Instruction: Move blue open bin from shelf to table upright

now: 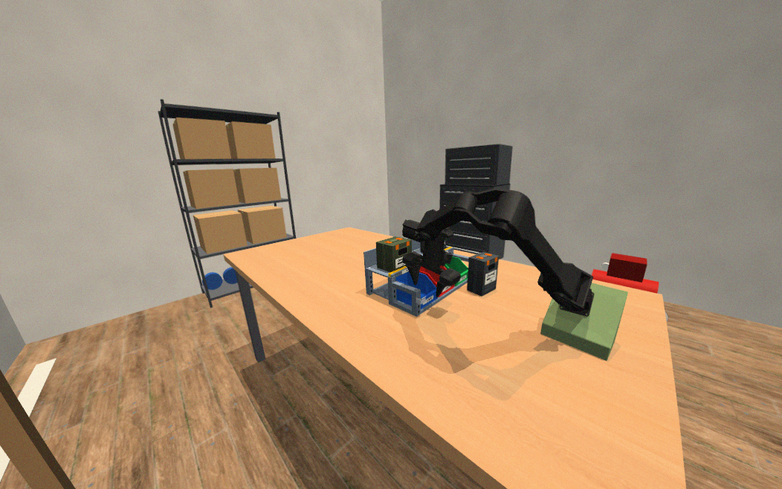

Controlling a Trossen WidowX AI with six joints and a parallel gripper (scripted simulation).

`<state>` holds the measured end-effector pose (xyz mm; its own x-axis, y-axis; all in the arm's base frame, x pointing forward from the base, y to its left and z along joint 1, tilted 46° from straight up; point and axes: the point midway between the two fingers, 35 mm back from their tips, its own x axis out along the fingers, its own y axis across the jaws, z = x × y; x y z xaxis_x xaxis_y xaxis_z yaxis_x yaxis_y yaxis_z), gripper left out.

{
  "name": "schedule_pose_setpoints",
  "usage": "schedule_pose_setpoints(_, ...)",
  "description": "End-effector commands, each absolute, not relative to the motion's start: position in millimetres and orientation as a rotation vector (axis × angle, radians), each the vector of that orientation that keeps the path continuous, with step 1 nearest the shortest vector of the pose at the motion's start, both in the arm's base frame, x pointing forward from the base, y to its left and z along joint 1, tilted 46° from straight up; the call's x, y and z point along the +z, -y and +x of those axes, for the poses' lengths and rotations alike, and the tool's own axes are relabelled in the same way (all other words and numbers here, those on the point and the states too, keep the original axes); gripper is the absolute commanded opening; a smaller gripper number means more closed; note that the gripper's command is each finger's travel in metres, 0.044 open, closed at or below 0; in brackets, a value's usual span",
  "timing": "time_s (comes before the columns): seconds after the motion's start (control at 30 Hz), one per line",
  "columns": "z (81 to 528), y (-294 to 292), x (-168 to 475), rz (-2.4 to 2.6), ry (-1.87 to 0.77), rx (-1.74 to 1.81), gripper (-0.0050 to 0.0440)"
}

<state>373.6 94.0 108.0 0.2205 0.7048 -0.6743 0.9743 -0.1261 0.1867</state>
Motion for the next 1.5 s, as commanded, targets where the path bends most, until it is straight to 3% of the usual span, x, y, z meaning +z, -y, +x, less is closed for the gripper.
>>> schedule_pose_setpoints(0.0,374,-94,113,1.896,-1.538,-0.559,0.0425)
schedule_pose_setpoints(1.47,376,-112,95,1.896,-1.538,-0.558,0.0425)
